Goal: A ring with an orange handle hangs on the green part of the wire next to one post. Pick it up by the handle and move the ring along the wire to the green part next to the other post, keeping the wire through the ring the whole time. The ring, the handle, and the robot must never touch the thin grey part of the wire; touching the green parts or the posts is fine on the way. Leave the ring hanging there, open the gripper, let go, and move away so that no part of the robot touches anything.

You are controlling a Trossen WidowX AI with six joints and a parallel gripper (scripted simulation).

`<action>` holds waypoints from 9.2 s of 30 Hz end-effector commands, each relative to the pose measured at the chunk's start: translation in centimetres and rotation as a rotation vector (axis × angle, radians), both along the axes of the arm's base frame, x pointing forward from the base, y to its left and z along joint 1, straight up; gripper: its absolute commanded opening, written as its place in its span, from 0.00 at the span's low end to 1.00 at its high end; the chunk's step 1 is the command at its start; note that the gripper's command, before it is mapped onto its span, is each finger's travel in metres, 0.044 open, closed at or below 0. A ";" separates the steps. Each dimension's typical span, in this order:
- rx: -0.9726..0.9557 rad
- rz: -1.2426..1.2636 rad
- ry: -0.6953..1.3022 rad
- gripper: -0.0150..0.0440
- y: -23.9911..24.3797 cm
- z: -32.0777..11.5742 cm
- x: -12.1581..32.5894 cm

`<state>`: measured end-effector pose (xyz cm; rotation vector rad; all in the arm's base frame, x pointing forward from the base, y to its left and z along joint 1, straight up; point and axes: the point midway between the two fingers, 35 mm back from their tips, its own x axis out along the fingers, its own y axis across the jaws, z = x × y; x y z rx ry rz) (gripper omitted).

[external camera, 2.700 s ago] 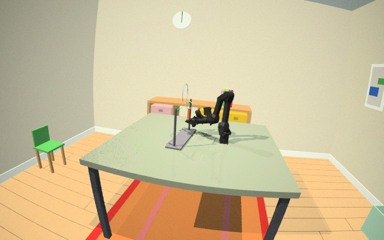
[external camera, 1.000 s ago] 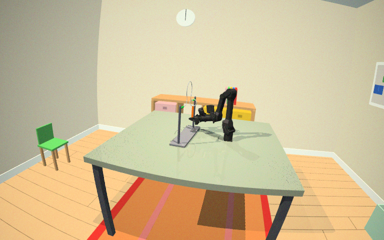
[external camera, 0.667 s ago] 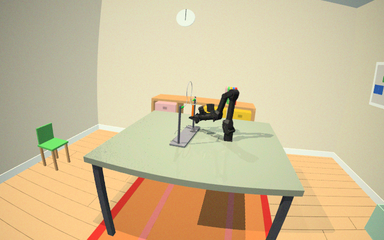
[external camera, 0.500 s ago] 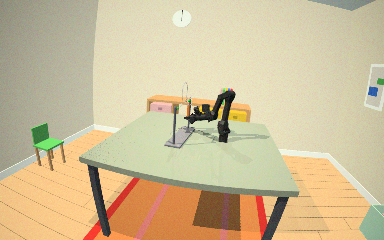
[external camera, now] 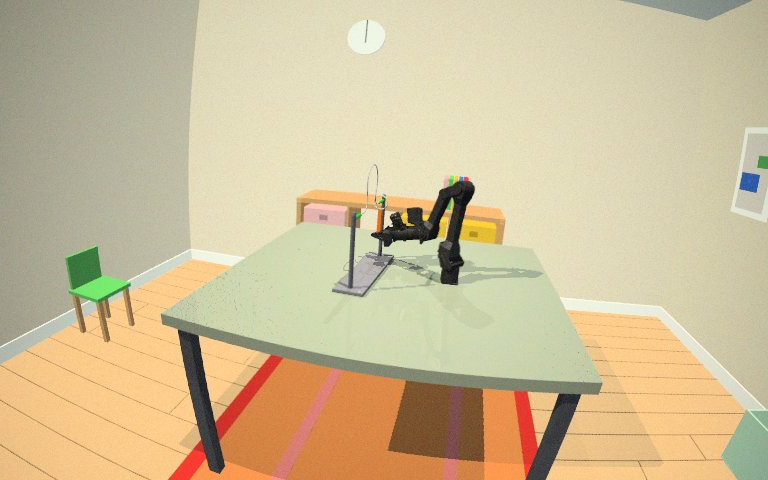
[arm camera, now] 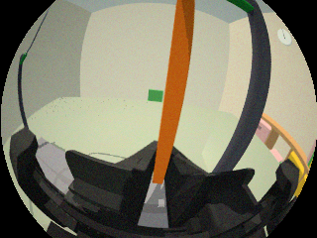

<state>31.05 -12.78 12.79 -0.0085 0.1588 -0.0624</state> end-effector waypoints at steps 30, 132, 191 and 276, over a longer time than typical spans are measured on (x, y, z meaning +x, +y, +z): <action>0.004 -0.001 0.008 0.00 1.8 0.1 0.2; 1.381 0.381 0.373 0.00 19.9 15.0 -5.4; 1.678 0.343 0.316 0.00 19.0 23.9 -4.6; 0.476 -0.005 0.440 0.00 16.6 18.7 -4.6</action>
